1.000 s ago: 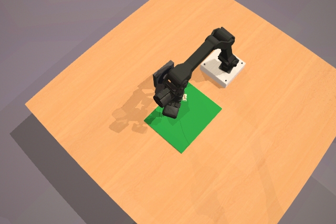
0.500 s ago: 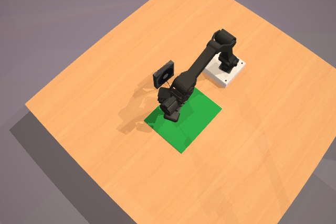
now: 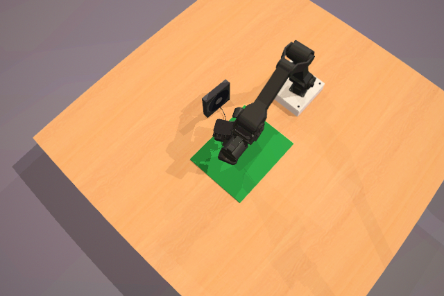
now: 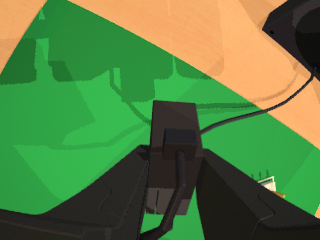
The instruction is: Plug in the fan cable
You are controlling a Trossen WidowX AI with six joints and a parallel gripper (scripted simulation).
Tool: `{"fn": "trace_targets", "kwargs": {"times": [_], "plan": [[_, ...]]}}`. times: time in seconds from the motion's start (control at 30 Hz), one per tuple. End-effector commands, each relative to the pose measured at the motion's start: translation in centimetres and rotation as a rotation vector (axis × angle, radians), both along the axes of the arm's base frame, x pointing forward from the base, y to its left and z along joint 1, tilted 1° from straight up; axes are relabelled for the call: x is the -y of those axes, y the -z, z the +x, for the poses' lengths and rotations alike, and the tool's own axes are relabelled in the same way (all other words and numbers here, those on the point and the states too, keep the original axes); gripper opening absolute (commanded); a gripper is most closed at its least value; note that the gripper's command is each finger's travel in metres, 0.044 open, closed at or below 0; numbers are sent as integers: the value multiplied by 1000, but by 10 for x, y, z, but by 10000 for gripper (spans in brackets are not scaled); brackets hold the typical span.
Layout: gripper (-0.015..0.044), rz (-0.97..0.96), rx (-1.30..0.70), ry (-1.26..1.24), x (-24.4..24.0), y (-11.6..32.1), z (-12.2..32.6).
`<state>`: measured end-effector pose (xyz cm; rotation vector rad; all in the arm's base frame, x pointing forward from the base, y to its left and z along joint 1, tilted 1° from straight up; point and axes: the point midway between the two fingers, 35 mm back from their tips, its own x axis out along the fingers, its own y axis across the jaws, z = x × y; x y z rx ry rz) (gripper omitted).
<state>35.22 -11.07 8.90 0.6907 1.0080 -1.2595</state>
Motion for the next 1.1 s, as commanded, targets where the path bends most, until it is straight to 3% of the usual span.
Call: {"fn": "trace_targets", "kwargs": {"times": [0.0, 1.07], "plan": [[0, -63, -4, 3, 0, 6, -1], [0, -505, 114, -14, -11, 10, -1]]}}
